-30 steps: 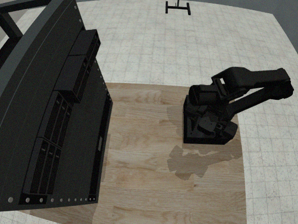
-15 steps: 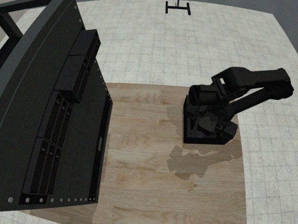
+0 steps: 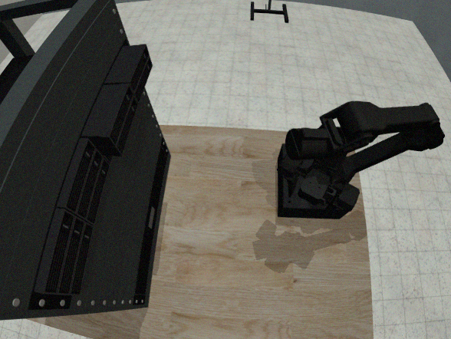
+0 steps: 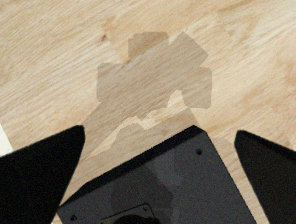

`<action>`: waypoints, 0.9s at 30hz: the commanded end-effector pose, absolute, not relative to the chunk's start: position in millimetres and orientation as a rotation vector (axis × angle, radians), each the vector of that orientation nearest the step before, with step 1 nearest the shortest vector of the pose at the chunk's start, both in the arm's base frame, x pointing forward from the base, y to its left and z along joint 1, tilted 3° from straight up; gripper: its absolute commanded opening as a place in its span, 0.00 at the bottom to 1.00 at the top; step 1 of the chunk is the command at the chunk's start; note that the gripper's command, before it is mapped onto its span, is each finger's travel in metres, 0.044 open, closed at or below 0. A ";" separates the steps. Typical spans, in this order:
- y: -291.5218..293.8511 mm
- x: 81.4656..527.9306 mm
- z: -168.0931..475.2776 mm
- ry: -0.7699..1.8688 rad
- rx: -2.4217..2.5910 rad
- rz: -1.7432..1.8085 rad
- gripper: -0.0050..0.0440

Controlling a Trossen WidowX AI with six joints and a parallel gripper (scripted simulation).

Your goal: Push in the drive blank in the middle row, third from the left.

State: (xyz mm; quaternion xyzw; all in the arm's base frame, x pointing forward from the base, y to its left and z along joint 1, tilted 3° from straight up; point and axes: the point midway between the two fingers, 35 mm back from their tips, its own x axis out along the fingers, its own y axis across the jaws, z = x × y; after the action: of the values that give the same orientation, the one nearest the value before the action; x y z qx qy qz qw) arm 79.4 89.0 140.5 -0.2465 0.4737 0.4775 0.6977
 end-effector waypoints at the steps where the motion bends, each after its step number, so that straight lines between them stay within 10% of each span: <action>1: 89.3 83.1 144.1 1.045 -0.537 1.043 1.00; 27: 89.9 117.5 158.3 1.009 -0.317 0.790 1.00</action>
State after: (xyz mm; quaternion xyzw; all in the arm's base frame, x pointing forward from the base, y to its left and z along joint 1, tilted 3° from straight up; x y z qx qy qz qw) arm 108.1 89.7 148.2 -0.1653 0.4809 0.3905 0.7674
